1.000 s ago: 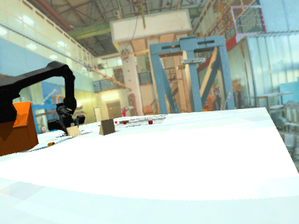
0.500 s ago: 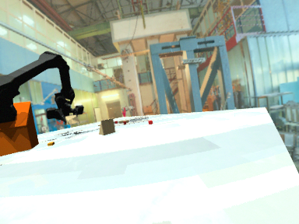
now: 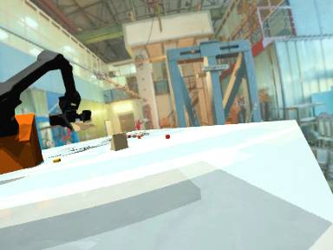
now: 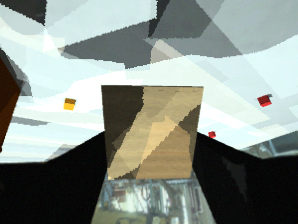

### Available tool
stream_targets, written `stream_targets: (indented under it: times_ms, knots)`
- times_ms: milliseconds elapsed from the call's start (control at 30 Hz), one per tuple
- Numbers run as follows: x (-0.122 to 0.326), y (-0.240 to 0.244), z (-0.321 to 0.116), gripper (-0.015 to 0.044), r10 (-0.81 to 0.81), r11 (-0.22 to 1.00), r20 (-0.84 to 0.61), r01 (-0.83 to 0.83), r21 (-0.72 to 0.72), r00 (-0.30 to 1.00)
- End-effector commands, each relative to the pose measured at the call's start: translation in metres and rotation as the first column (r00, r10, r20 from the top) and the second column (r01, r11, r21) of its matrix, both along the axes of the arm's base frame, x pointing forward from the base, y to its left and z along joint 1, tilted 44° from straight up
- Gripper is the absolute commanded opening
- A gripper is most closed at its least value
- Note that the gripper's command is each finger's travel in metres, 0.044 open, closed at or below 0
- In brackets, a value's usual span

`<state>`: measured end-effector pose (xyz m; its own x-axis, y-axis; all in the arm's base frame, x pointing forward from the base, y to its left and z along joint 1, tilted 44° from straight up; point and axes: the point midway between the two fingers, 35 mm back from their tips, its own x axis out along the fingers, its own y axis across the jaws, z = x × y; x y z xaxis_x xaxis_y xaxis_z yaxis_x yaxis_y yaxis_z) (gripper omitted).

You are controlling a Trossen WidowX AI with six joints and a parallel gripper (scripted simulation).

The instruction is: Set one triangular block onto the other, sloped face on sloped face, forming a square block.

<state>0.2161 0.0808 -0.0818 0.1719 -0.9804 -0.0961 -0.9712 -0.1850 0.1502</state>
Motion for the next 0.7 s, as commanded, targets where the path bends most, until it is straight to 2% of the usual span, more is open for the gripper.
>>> stream_targets:
  times_ms: [0, 333, 667]
  knots:
    - [-0.0005, -0.0010, 0.0015, 0.0000, -0.029, 0.999, 0.096, 0.026, 0.039, 0.995]
    - [-0.0012, -0.0041, 0.0046, 0.0000, -0.147, 0.982, 0.391, 0.087, 0.166, 0.908]
    - [-0.0018, -0.0066, 0.0071, 0.0000, -0.289, 0.948, 0.629, 0.122, 0.295, 0.722]
